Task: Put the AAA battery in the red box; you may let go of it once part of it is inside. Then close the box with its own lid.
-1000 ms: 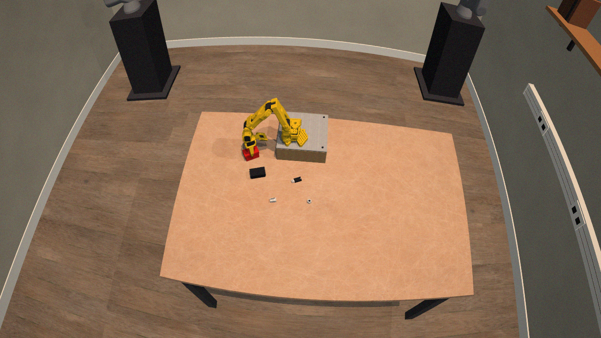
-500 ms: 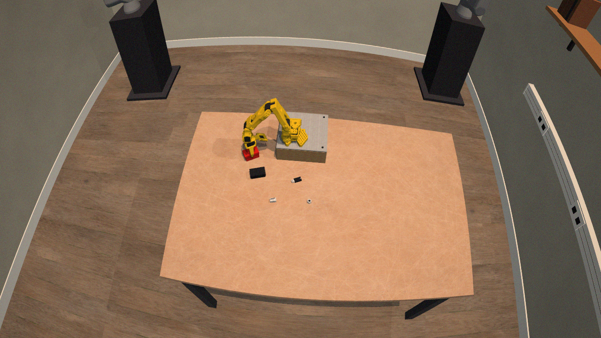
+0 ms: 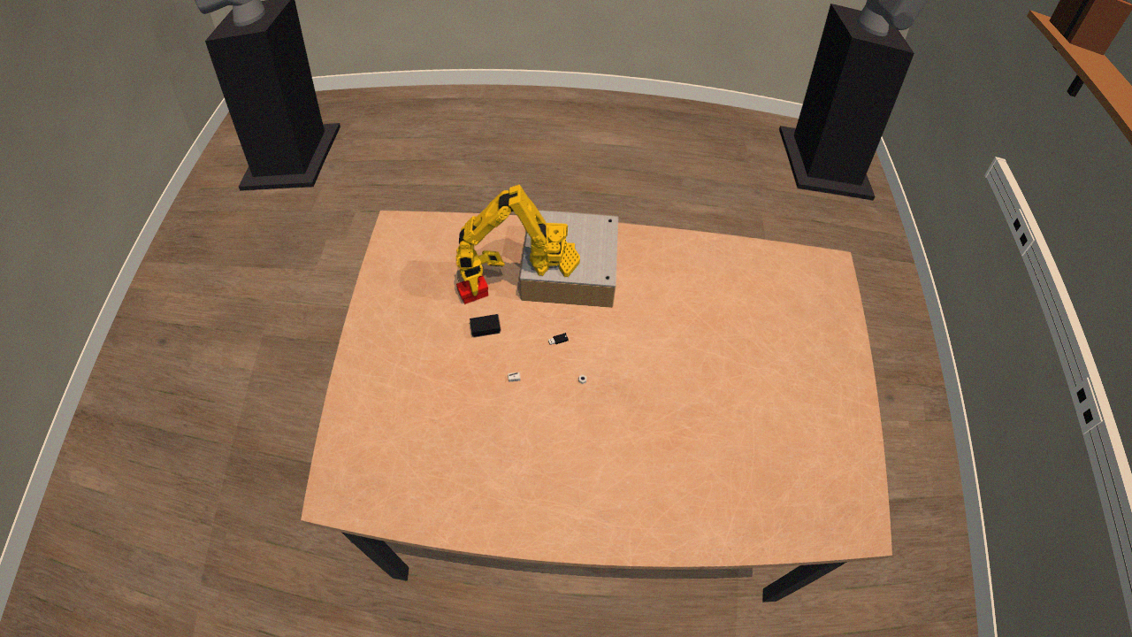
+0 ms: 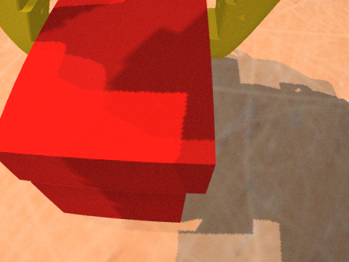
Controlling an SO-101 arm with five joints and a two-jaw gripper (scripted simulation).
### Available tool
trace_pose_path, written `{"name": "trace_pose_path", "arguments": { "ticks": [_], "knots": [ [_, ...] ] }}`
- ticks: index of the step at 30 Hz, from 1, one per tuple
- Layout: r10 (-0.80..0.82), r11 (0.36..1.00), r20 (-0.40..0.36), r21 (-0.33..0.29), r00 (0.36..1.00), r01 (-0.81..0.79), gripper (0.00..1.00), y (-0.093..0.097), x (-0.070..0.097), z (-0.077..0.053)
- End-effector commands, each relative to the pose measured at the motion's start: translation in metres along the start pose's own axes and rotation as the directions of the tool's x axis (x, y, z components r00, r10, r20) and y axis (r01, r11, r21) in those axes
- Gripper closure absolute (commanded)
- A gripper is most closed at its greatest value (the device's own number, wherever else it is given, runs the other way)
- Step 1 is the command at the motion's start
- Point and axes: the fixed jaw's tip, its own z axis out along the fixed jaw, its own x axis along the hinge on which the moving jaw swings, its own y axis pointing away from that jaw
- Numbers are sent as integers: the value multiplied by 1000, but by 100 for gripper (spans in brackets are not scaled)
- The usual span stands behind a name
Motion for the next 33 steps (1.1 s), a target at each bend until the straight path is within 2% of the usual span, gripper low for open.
{"name": "trace_pose_path", "arguments": {
  "ticks": [1, 16, 33],
  "knots": [
    [0, 1000, 11, 6, 1000, -1, 79, 1, -3, -1],
    [0, 1000, 11, 6, 1000, -1, 79, 1, -3, -10],
    [0, 1000, 12, 6, 1000, -1, 79, 0, -3, -11]
  ]
}}
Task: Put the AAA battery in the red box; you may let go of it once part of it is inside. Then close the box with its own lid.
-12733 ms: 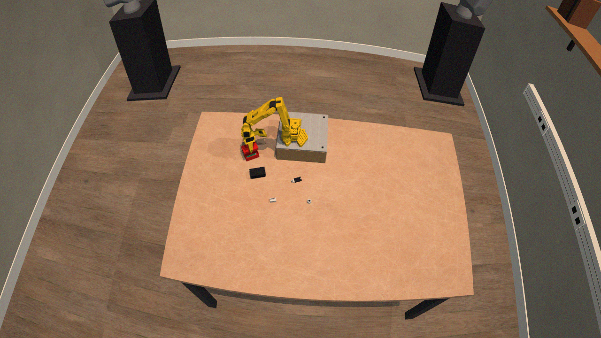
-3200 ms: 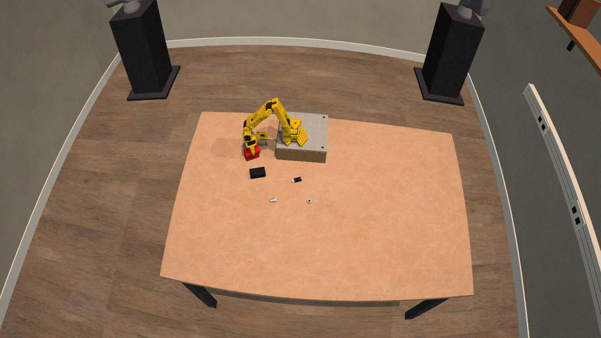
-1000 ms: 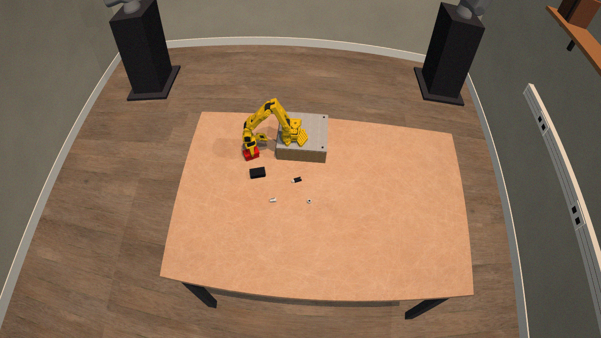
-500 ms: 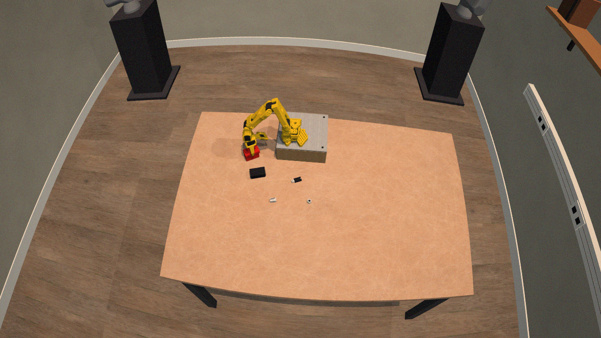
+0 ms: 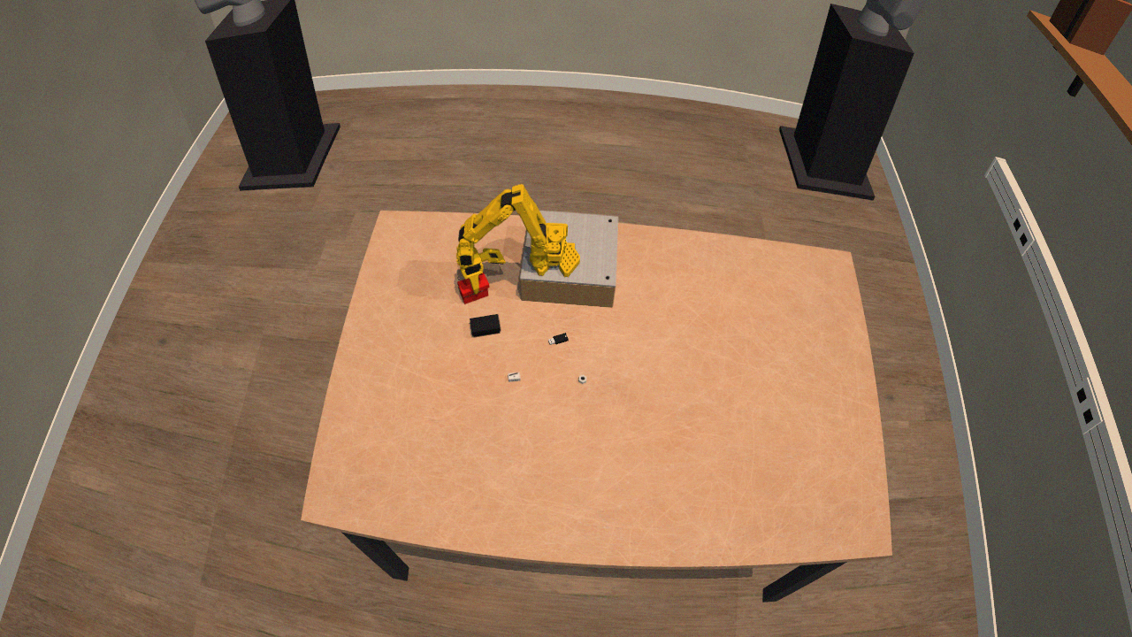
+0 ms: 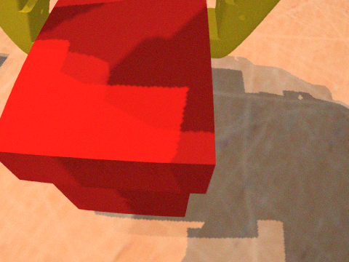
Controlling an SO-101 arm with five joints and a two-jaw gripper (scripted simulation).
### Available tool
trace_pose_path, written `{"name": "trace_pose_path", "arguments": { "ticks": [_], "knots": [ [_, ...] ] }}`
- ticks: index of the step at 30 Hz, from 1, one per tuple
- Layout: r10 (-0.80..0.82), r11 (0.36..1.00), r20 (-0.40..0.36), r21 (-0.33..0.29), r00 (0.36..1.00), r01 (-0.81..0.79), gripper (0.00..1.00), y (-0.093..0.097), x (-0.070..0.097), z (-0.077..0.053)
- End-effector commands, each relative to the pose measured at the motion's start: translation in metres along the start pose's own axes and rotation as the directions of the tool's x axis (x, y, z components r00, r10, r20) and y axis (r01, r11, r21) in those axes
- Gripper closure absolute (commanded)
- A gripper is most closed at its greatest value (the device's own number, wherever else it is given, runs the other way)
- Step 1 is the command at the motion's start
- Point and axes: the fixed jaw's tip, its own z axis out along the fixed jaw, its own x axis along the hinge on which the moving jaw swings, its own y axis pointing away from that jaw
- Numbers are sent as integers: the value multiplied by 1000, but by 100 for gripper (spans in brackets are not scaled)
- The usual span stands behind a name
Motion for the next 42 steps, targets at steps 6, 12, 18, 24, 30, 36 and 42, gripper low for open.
{"name": "trace_pose_path", "arguments": {
  "ticks": [6, 12, 18, 24, 30, 36, 42],
  "knots": [
    [0, 1000, -4, 0, 1000, 0, 79, 1, -1, -3],
    [0, 1000, -3, 0, 1000, 0, 79, 1, -2, -3],
    [1, 1000, -2, 1, 1000, -1, 79, 1, -2, -3],
    [1, 1000, -1, 1, 1000, -1, 79, 1, -2, -3],
    [1, 1000, -1, 1, 1000, -1, 79, 1, -2, -3],
    [1, 1000, -1, 1, 1000, -1, 79, 1, -2, -1],
    [1, 1000, -1, 1, 1000, -1, 79, 1, -2, 0]
  ]
}}
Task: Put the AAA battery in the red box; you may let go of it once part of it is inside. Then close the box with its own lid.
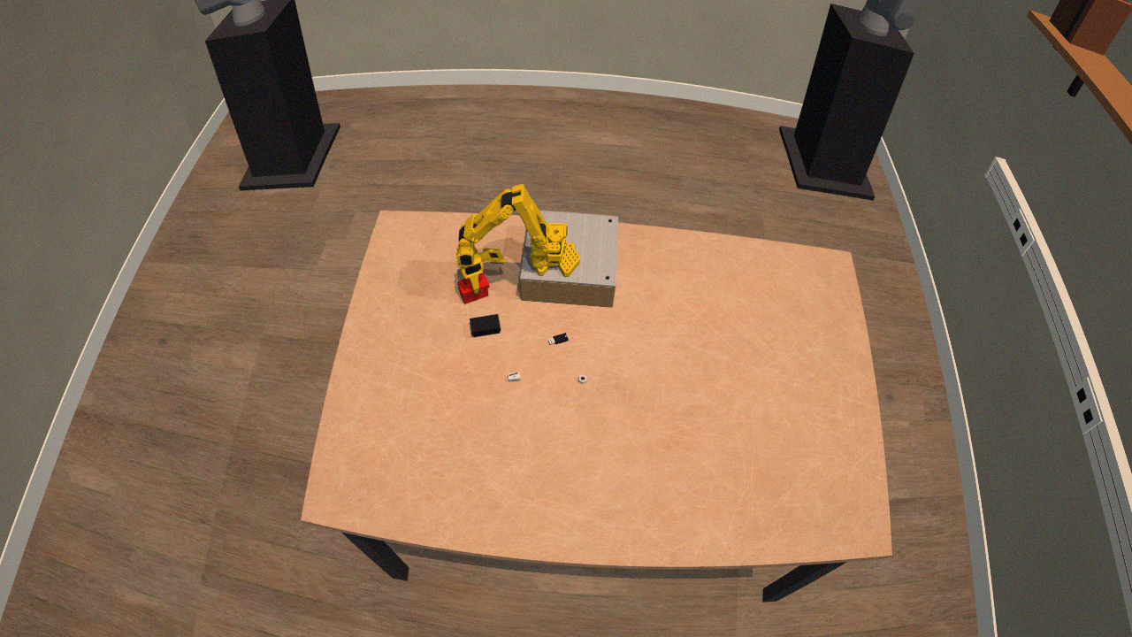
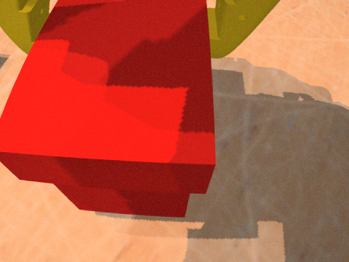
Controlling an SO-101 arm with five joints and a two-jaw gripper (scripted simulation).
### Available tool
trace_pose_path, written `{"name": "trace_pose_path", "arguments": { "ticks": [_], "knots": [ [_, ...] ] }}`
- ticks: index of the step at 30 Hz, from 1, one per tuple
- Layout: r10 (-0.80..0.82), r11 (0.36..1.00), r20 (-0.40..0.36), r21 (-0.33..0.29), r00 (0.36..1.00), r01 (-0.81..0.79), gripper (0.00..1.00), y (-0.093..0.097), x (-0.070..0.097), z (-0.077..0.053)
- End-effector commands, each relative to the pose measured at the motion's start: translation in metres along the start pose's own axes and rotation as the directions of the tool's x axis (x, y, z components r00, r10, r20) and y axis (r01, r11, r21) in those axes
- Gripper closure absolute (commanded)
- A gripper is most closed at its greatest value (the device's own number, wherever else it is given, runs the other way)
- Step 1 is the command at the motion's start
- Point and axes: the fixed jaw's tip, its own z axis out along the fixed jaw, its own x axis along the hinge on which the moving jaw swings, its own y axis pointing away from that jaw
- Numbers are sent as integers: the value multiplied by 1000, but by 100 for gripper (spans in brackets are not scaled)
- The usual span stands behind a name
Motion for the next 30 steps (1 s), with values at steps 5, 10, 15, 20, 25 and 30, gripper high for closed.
{"name": "trace_pose_path", "arguments": {
  "ticks": [5, 10, 15, 20, 25, 30],
  "knots": [
    [1, 1000, 0, 1, 1000, -1, 79, 1, -2, 4],
    [1, 1000, 0, 1, 1000, -1, 79, 1, -2, 7],
    [1, 1000, 0, 1, 1000, -1, 79, 1, -2, 9],
    [1, 1000, 0, 1, 1000, -1, 79, 1, -2, 10],
    [1, 1000, 0, 1, 1000, -1, 79, 1, -2, 11],
    [1, 1000, 0, 1, 1000, -1, 79, 1, -2, 12]
  ]
}}
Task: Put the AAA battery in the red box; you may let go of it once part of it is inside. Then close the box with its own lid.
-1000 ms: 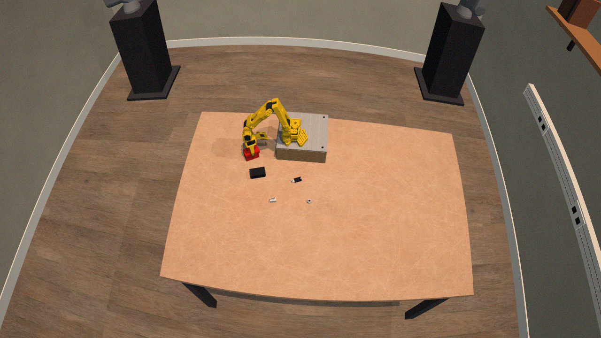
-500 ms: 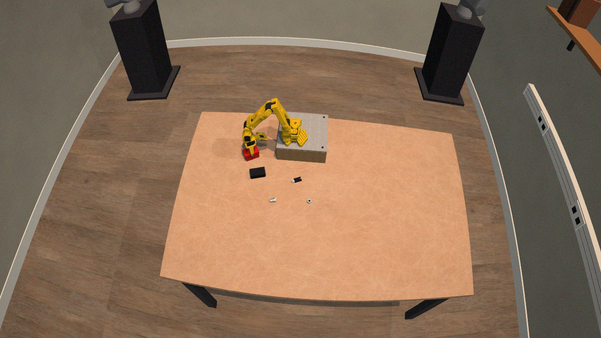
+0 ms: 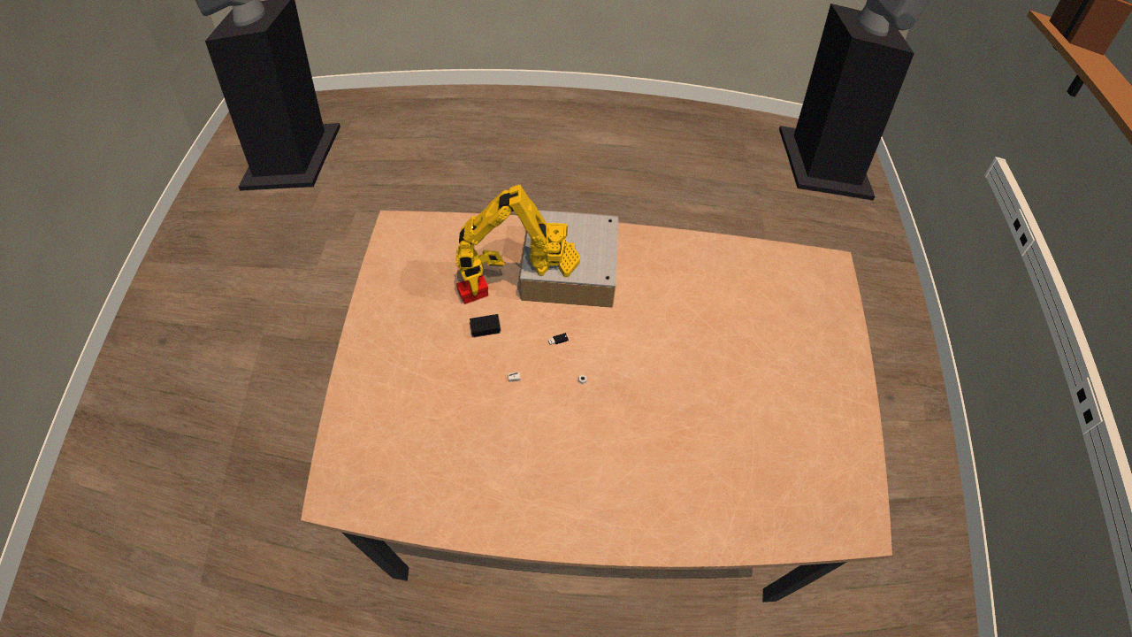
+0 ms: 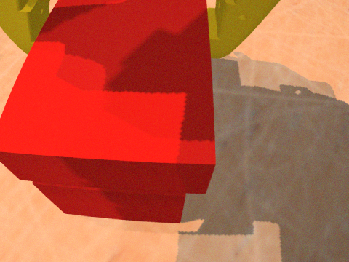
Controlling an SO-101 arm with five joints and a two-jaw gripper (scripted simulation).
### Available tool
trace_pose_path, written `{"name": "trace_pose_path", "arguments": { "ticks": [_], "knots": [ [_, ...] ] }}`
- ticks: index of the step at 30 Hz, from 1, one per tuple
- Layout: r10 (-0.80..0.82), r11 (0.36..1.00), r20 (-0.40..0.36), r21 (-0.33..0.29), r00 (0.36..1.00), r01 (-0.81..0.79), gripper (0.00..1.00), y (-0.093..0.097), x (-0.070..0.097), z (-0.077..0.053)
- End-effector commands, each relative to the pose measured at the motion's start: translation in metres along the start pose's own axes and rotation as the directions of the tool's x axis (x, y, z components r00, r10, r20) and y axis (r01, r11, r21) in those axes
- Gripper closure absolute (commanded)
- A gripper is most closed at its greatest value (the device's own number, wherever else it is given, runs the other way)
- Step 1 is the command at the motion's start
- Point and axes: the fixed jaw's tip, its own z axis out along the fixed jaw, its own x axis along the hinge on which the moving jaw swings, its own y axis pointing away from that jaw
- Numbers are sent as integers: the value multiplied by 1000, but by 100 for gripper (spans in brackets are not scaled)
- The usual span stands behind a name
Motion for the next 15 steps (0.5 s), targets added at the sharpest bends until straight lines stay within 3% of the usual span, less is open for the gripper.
{"name": "trace_pose_path", "arguments": {
  "ticks": [1, 15],
  "knots": [
    [0, 1000, 20, 10, 1000, -1, 79, 0, -5, 4],
    [0, 1000, 20, 10, 1000, -1, 79, 0, -5, 0]
  ]
}}
